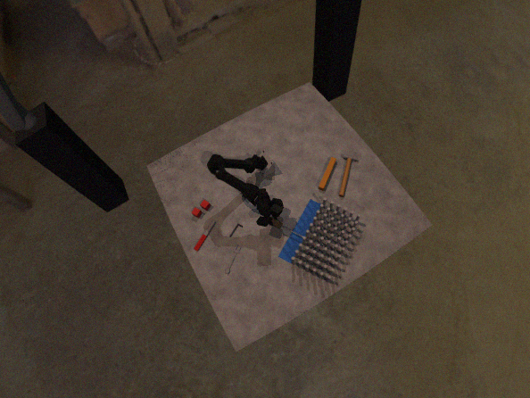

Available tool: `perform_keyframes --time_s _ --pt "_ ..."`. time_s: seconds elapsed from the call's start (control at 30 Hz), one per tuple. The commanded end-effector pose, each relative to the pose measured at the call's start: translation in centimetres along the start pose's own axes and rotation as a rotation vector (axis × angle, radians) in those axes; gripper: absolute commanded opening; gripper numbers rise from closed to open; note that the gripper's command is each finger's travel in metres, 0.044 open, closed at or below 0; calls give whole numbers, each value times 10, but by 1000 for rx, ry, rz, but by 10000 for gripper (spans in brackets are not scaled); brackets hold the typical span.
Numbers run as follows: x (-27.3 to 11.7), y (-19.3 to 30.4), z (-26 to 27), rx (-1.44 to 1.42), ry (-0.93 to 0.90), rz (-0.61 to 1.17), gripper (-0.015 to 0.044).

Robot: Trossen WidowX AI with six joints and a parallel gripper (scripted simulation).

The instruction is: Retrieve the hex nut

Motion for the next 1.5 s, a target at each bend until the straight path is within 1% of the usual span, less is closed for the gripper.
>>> perform_keyframes --time_s 0.0,1.47 --pt "1 -6 0 7 4 -8 0" --pt "11 -28 5 9 4 -9 0"
Point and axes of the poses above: the point midway between the two fingers, 35 mm back from their tips, its own x axis out along the fingers, its own z axis across the jaws, y = z × x, the point moved 9 cm from there along -x, back along the fingers, and after that the axes turned 15 degrees about x, right-handed, at the moved point
